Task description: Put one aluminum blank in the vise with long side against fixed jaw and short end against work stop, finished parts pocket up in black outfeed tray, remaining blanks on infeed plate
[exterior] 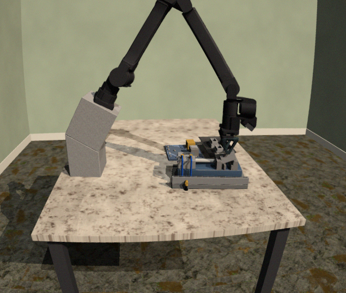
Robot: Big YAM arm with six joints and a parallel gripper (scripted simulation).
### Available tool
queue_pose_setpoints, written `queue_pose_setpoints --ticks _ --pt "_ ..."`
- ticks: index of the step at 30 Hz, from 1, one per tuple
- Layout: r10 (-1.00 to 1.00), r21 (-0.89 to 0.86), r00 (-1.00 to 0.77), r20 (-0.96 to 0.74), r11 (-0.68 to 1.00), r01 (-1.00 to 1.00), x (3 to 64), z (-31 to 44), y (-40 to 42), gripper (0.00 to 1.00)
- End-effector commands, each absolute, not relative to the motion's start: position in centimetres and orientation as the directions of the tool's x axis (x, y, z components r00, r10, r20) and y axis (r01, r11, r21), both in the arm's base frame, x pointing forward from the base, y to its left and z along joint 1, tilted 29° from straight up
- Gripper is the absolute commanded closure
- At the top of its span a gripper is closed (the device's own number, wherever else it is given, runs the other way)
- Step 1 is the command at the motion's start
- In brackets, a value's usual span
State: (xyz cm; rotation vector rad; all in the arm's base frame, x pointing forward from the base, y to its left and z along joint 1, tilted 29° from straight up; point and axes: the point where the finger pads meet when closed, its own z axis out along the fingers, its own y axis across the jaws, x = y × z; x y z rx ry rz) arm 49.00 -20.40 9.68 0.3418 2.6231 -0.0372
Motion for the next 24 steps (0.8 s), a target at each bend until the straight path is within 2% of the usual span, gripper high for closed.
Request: queue_pose_setpoints --ticks 1,24 --pt "0.232 0.029 -0.82 -0.523 0.966 0.256 50.29 11.95 -20.78 0.36" --pt "0.233 0.029 -0.822 -0.52 0.966 0.256 50.53 11.98 -20.88 0.36"
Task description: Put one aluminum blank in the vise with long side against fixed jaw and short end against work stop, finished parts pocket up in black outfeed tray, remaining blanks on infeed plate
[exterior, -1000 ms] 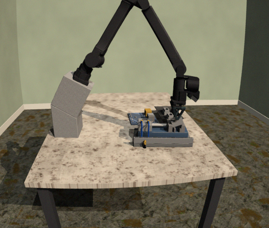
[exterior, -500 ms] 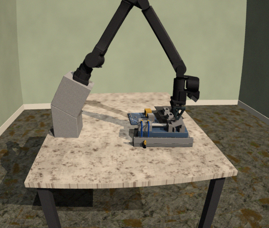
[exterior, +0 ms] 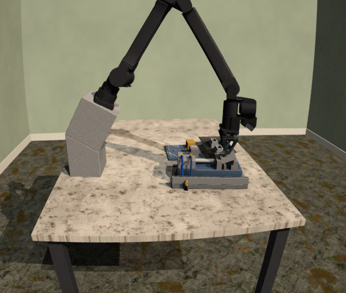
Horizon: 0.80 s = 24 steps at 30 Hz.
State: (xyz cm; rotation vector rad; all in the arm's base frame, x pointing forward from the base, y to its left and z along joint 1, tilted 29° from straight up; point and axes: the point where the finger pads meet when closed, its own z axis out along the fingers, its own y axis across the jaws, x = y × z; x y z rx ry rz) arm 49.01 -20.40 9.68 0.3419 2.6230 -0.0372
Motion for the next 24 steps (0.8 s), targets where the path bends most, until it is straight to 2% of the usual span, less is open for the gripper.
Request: queue_pose_setpoints --ticks 1,24 --pt "0.234 0.03 -0.824 -0.517 0.966 0.256 50.6 11.9 -20.9 0.36" --pt "0.236 0.033 -0.834 -0.499 0.967 0.254 50.5 11.5 -20.7 0.36"
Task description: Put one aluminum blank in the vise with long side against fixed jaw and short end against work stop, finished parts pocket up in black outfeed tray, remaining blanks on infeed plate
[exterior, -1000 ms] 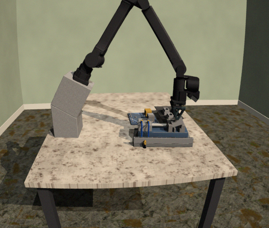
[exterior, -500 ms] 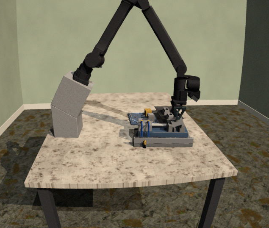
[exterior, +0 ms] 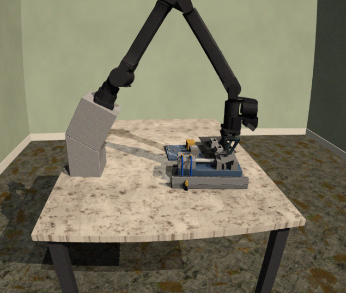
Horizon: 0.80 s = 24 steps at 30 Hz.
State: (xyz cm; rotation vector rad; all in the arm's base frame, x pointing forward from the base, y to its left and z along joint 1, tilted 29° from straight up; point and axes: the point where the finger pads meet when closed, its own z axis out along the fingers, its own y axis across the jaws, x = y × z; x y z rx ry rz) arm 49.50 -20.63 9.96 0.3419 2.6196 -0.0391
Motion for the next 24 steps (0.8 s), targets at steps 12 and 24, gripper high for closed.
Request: queue_pose_setpoints --ticks 12,24 --pt "0.234 0.031 -0.828 -0.51 0.967 0.254 50.52 12.06 -20.72 0.36" --pt "0.233 0.031 -0.827 -0.512 0.967 0.254 50.51 12.16 -20.71 0.36"
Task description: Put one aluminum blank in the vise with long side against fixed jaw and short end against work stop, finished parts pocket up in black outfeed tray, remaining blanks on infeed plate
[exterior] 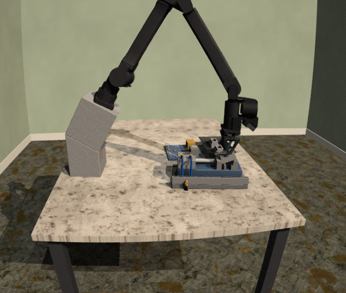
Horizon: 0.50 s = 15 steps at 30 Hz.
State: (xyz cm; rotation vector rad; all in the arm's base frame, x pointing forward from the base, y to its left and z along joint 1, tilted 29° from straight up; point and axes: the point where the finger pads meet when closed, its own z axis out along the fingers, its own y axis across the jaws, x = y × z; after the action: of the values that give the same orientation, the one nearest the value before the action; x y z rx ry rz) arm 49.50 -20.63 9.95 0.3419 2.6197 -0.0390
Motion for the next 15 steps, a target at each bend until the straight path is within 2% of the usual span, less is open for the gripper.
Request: queue_pose_setpoints --ticks 1,15 --pt "0.233 0.031 -0.827 -0.512 0.967 0.253 50.5 12.16 -20.7 0.36" --pt "0.232 0.031 -0.828 -0.511 0.967 0.252 50.16 11.96 -20.4 0.36"
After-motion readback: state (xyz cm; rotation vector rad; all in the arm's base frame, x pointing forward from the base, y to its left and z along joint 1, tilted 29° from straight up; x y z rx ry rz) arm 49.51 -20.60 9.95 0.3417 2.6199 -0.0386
